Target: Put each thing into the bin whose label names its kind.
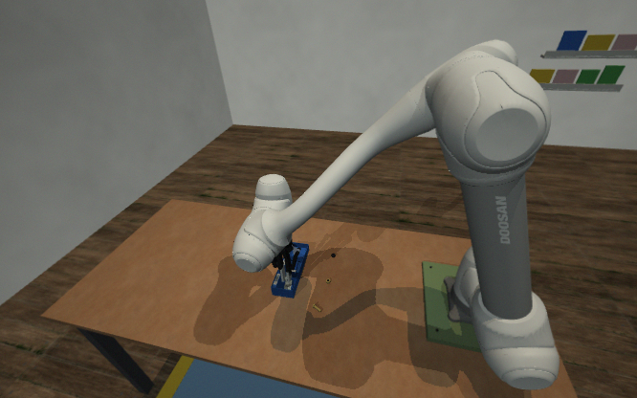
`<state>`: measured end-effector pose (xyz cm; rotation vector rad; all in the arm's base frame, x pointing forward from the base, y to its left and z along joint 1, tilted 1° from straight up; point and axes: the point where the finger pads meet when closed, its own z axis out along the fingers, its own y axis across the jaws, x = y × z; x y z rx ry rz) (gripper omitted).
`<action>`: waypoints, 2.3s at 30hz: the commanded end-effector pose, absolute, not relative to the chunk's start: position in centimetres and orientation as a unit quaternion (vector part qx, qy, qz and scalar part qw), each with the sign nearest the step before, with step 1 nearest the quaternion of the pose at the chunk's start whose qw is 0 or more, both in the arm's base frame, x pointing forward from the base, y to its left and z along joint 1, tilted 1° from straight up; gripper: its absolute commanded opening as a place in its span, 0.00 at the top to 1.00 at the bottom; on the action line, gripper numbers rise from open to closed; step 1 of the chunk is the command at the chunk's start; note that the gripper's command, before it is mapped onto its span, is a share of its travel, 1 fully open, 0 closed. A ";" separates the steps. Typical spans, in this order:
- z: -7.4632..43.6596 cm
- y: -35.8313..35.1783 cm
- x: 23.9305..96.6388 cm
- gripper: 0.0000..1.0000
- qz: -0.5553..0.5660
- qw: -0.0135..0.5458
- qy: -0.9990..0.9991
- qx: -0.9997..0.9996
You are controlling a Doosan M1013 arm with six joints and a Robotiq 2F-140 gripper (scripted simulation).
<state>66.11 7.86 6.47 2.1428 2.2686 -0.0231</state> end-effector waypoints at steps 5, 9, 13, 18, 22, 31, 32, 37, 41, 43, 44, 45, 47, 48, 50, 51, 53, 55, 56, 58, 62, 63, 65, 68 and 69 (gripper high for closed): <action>5.2 7.8 66.1 0.93 -0.007 0.010 0.727 0.687; 4.8 7.8 66.1 0.93 -0.007 0.010 0.727 0.687; 4.0 7.8 66.1 0.93 -0.007 0.010 0.727 0.687; 3.9 7.8 66.1 0.93 -0.007 0.010 0.727 0.687; 3.9 7.8 66.1 0.93 -0.007 0.010 0.727 0.687; 3.9 7.8 66.1 0.81 -0.007 0.010 0.727 0.687; 3.9 7.8 66.1 0.81 -0.007 0.010 0.727 0.687; 3.9 7.8 66.1 0.81 -0.007 0.010 0.727 0.687; 3.9 7.8 66.1 0.81 -0.007 0.010 0.727 0.687; 3.9 7.8 66.1 0.81 -0.007 0.010 0.727 0.687; 4.1 7.8 66.1 0.81 -0.007 0.010 0.727 0.687; 4.2 7.8 66.1 0.81 -0.007 0.010 0.727 0.687; 4.5 7.8 66.1 0.81 -0.007 0.010 0.727 0.687; 4.6 7.8 66.1 0.81 -0.007 0.010 0.727 0.687; 4.9 7.8 66.1 0.81 -0.007 0.010 0.727 0.687; 5.0 7.8 66.1 0.81 -0.007 0.010 0.727 0.687; 5.3 7.8 66.1 0.81 -0.007 0.010 0.727 0.687; 5.5 7.9 66.1 0.81 -0.007 0.010 0.727 0.687; 5.7 7.9 66.1 0.81 -0.007 0.010 0.727 0.687; 5.7 7.9 66.1 0.81 -0.007 0.010 0.727 0.687; 6.2 7.9 66.1 0.81 -0.007 0.010 0.727 0.687; 6.3 7.9 66.1 0.81 -0.007 0.010 0.727 0.687; 6.6 7.9 66.1 0.81 -0.007 0.010 0.727 0.687; 8.1 7.9 66.1 0.81 -0.007 0.010 0.727 0.687; 8.4 7.9 66.1 0.81 -0.007 0.010 0.727 0.687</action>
